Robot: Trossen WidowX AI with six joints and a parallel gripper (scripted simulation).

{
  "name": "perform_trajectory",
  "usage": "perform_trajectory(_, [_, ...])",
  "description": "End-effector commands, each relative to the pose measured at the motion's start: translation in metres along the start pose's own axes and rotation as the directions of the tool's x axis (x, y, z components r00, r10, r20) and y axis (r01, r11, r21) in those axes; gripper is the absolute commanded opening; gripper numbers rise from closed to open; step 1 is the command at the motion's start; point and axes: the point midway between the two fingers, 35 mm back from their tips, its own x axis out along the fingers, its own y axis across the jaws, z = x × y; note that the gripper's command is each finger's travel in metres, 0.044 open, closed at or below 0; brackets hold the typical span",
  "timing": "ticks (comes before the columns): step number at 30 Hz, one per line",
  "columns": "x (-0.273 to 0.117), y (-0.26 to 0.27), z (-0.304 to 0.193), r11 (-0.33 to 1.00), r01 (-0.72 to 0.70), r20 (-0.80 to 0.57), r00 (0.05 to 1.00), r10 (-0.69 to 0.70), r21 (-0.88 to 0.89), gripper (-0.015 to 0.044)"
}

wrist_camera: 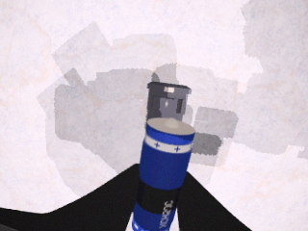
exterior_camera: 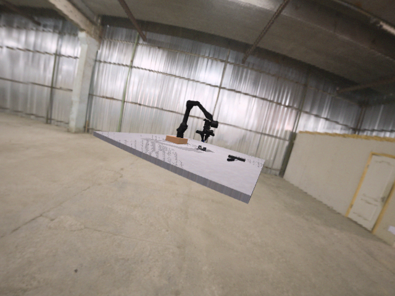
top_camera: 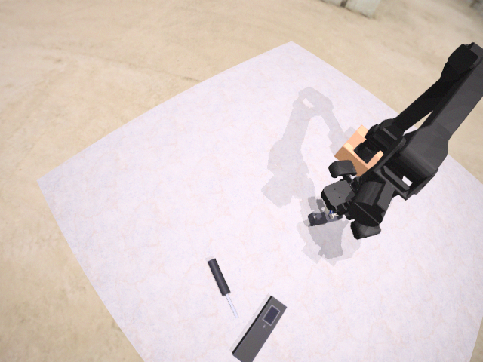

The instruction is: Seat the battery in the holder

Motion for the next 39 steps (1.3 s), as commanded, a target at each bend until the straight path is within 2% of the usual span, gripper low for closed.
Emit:
perform_trajectory(1, [0.001,0.002,0.0,0.999,0.0,-0.008,1.0,-0.001,-0.043,0.0078])
perform_trajectory(5, [0.005,0.001,0.001,0.999,0.001,0.013,1.0,-0.001,-0.044,0.0078])
perform_trajectory(21, [0.041,0.002,0.006,1.0,0.011,0.24,0.971,-0.003,-0.029,0.0078])
perform_trajectory(39, [0.051,0.002,0.002,0.999,0.027,0.351,0.936,-0.015,-0.028,0.0078])
